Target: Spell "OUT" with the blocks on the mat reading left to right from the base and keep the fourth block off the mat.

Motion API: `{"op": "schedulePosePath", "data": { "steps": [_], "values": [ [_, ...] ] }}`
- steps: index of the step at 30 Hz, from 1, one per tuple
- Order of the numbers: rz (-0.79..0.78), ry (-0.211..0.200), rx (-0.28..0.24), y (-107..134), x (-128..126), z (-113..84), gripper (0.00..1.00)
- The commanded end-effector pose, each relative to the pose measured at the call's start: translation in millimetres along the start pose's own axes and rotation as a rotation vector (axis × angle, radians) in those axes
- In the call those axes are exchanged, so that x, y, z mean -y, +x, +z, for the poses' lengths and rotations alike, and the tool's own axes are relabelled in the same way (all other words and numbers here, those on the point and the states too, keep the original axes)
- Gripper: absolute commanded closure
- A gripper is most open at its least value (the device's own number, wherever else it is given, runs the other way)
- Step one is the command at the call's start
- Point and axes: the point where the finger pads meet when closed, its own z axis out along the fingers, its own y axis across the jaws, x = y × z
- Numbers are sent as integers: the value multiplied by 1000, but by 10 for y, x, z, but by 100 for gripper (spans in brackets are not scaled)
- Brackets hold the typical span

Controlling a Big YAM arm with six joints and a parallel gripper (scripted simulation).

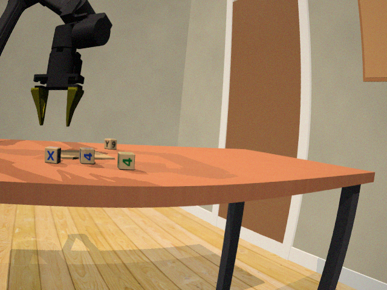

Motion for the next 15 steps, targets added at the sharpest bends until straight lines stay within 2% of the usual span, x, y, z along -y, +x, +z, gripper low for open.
{"op": "schedulePosePath", "data": {
  "steps": [1, 15],
  "values": [
    [0, -7, 6, -24, 30, 104, 36],
    [0, -7, 6, -22, 23, 281, 36]
  ]
}}
